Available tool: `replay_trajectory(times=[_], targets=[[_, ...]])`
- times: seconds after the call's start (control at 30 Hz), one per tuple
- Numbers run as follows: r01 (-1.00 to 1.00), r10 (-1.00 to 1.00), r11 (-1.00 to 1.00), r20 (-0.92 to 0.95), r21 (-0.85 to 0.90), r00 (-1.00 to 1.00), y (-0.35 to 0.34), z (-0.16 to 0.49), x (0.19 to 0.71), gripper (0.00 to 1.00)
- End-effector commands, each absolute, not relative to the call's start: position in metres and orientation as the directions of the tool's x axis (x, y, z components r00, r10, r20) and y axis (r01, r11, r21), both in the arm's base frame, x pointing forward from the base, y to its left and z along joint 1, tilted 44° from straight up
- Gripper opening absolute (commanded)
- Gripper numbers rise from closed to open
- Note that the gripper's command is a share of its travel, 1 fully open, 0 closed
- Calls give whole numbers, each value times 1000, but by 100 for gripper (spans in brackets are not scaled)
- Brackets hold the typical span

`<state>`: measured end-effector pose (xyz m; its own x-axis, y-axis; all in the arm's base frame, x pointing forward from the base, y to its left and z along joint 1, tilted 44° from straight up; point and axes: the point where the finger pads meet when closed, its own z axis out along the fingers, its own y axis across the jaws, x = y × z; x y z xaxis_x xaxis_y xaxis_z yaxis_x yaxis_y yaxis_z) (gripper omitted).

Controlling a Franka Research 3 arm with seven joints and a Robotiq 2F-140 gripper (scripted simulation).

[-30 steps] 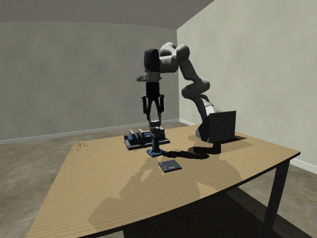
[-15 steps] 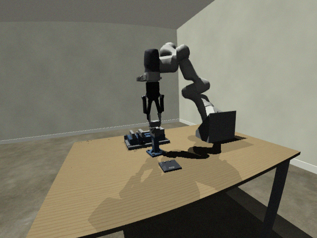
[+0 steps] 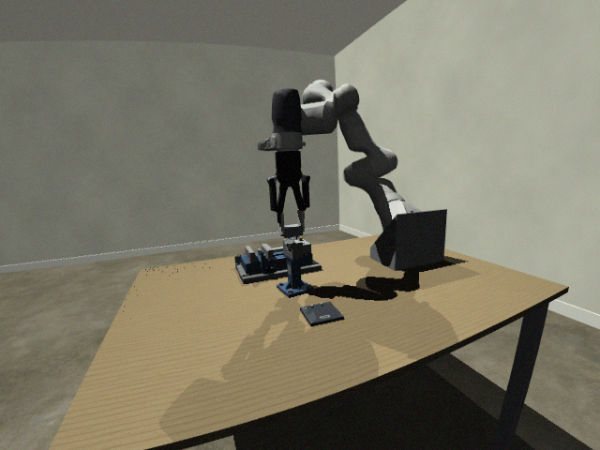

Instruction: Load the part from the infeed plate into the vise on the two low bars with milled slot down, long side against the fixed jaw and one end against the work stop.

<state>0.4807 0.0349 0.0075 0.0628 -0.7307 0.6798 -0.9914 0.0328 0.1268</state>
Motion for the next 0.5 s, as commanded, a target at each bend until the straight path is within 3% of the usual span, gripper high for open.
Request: replay_trajectory(times=[0.0,0.47], targets=[[-991,-732,28,678,131,69,40,11,480,0],[-991,-732,28,678,131,69,56,28,483,0]])
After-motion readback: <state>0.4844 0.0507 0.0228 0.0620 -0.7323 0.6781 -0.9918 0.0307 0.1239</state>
